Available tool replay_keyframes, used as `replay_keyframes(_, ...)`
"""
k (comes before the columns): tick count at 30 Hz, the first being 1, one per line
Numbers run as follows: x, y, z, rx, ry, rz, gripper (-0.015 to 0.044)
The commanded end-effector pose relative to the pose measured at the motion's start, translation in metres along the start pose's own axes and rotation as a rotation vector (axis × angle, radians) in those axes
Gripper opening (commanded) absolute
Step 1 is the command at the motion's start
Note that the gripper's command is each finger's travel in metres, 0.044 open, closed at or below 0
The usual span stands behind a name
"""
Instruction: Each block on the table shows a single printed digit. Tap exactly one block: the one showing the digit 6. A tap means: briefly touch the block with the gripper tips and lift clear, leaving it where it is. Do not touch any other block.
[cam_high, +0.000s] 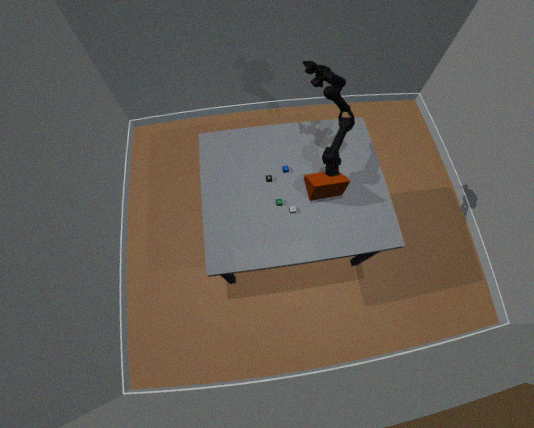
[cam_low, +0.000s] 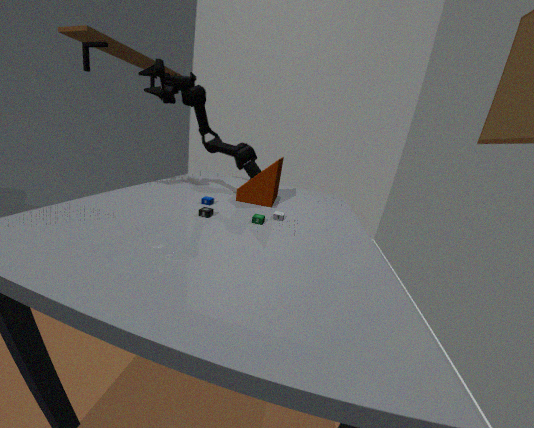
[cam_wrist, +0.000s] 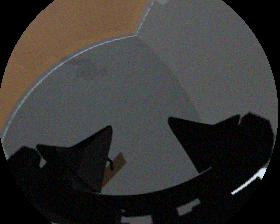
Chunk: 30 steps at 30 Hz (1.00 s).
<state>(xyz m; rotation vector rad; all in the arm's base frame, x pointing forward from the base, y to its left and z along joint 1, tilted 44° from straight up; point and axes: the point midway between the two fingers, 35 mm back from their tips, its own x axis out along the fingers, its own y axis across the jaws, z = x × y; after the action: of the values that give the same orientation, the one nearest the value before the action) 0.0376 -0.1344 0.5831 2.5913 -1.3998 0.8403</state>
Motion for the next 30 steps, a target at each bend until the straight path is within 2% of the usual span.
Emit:
replay_keyframes(1,-0.001,-0.004,0.0,-0.023,0.007,-0.001,0.04)
replay_keyframes(5,-0.008,-0.083,0.004,-0.448,0.077,-0.109,0.04)
replay_keyframes(8,-0.012,-0.12,0.015,-0.659,0.098,-0.184,0.04)
replay_keyframes(14,-0.026,-0.202,0.063,-1.172,0.149,-0.386,0.04)
replay_keyframes(23,-0.051,-0.268,0.148,-1.737,0.211,-0.661,0.04)
replay_keyframes(30,-0.076,-0.29,0.231,-2.17,0.268,-0.945,0.04)
